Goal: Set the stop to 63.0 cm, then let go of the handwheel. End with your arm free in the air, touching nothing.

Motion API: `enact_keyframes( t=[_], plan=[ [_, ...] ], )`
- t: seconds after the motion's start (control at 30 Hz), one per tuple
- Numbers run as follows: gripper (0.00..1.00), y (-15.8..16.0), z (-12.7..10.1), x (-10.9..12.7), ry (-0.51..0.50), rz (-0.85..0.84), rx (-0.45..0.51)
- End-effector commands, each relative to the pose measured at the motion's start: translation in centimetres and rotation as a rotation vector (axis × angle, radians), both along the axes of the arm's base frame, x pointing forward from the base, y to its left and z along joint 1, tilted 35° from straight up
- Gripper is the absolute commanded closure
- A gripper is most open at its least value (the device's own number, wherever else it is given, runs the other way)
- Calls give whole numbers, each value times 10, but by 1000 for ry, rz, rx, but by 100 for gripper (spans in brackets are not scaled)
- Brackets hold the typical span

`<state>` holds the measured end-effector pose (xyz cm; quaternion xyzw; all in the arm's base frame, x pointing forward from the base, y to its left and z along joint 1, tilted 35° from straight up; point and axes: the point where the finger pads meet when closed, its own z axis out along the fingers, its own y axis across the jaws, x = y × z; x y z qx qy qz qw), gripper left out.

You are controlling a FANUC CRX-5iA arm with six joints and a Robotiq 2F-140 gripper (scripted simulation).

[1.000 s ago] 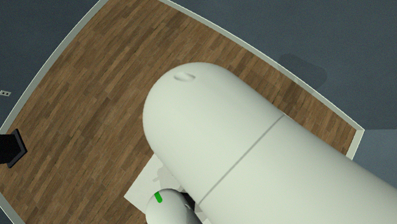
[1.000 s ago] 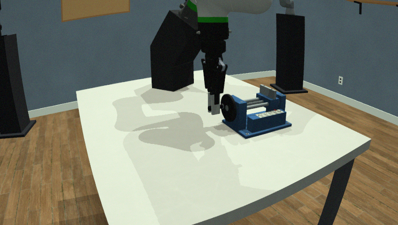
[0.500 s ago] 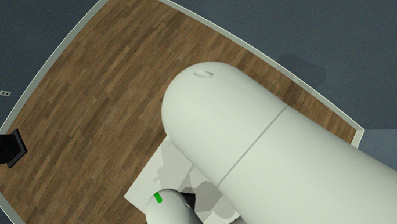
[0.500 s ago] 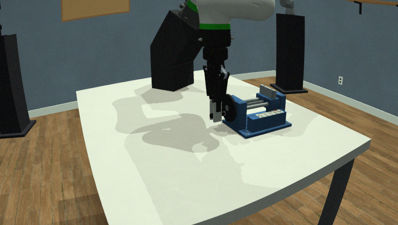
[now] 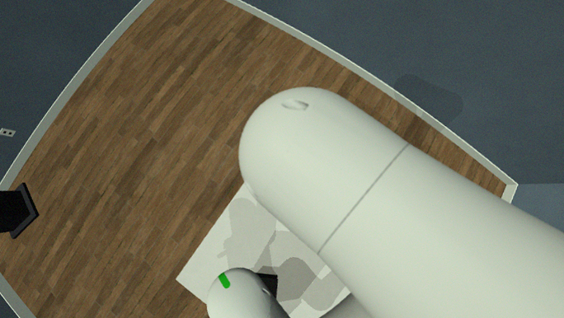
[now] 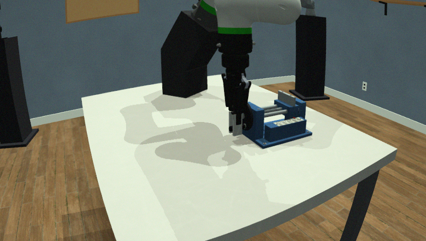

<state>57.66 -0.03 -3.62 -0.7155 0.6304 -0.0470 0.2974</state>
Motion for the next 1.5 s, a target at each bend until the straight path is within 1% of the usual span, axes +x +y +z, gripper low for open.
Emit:
enact_keyframes(
  t=[0.0, 0.13, 0.2, 0.3, 0.7, 1.17, 1.47],
  plan=[
    [96, -1, 8, 6, 0, 0, 0],
    [96, -4, 17, 9, 0, 0, 0],
    [96, -4, 17, 9, 0, 0, 0],
    [96, -6, 24, 9, 0, 0, 0],
    [96, -13, 41, 1, 0, 0, 0],
    [96, -19, 48, -12, 0, 0, 0],
    [96, -21, 49, -21, 0, 0, 0]
  ],
)
